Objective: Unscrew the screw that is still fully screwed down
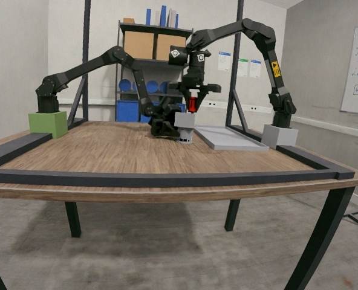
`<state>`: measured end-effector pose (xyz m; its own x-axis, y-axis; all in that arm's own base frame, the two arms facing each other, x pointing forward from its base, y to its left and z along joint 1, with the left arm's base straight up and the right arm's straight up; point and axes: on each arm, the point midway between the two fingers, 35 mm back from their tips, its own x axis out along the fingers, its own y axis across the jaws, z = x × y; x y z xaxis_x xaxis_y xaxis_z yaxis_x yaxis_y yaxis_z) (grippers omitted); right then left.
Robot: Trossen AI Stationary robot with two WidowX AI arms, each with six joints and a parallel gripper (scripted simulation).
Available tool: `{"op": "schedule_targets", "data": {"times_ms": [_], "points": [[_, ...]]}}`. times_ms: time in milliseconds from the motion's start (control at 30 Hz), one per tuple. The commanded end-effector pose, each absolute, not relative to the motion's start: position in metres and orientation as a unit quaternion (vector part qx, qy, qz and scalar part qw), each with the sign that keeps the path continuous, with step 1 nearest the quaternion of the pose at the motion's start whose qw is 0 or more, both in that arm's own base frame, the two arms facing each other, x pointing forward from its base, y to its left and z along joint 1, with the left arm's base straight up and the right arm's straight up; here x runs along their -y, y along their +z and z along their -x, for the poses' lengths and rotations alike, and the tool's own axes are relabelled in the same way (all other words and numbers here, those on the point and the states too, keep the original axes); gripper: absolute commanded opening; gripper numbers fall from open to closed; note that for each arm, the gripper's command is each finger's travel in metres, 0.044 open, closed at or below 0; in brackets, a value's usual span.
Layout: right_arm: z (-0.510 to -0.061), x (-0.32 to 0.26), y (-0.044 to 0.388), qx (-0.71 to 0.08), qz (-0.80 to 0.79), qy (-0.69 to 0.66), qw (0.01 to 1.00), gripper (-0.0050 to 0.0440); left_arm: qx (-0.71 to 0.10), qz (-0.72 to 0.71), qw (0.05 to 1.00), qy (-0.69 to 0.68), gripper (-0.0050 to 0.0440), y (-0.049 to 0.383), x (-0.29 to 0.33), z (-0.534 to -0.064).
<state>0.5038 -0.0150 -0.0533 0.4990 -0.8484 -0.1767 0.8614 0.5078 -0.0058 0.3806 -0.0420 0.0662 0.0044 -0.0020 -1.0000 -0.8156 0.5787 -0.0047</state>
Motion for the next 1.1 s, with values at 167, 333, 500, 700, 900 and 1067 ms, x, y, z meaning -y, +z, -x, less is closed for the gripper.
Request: {"op": "schedule_targets", "data": {"times_ms": [167, 333, 500, 700, 900, 1067], "points": [[-0.5104, 0.016, -0.0392, -0.065, -0.054, -0.496, 0.864, 0.0245, -0.579, 0.405, 0.588, 0.394, 0.013, 0.0735, 0.0421, -0.3829], [-0.5104, 0.016, -0.0392, -0.065, -0.054, -0.496, 0.864, 0.0245, -0.535, 0.463, 0.543, 0.451, 0.013, 0.0735, 0.042, -0.3826], [-0.5104, 0.016, -0.0392, -0.065, -0.054, -0.496, 0.864, 0.0245, -0.516, 0.485, 0.524, 0.473, 0.013, 0.0735, 0.0422, -0.3824], [-0.5104, 0.016, -0.0392, -0.065, -0.054, -0.496, 0.864, 0.0245, -0.475, 0.527, 0.482, 0.514, 0.013, 0.074, 0.0422, -0.3822], [-0.5104, 0.016, -0.0392, -0.065, -0.054, -0.496, 0.864, 0.0245, -0.408, 0.583, 0.413, 0.568, 0.013, 0.0741, 0.0423, -0.3816], [-0.5104, 0.016, -0.0392, -0.065, -0.054, -0.496, 0.864, 0.0245, -0.384, 0.599, 0.389, 0.585, 0.013, 0.0742, 0.0422, -0.3813]]}}
